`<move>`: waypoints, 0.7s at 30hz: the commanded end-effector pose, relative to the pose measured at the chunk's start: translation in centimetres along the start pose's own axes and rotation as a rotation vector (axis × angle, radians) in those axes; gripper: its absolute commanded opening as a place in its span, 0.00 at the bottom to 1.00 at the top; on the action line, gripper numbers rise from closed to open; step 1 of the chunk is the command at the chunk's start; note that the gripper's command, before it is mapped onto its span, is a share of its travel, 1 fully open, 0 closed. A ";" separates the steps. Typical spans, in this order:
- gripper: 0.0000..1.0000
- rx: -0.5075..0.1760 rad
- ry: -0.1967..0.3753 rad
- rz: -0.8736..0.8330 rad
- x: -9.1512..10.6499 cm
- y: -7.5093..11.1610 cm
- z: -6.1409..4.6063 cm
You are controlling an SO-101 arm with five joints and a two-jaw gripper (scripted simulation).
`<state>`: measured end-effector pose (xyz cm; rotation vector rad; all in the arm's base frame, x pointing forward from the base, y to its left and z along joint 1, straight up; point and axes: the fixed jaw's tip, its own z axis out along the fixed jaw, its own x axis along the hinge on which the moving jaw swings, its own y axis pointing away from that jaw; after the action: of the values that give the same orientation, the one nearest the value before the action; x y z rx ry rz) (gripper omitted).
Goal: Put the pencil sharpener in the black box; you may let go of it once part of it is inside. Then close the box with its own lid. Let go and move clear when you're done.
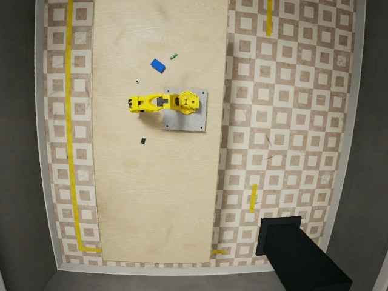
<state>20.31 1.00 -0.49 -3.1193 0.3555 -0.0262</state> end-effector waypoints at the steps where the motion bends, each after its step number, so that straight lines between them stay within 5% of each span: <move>1: 0.21 -0.007 -0.027 -0.002 -0.4 0.3 0.5; 21: 0.21 -0.007 -0.027 -0.002 -0.4 0.3 -0.2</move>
<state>19.94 0.96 -0.50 -3.1240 0.3560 0.0094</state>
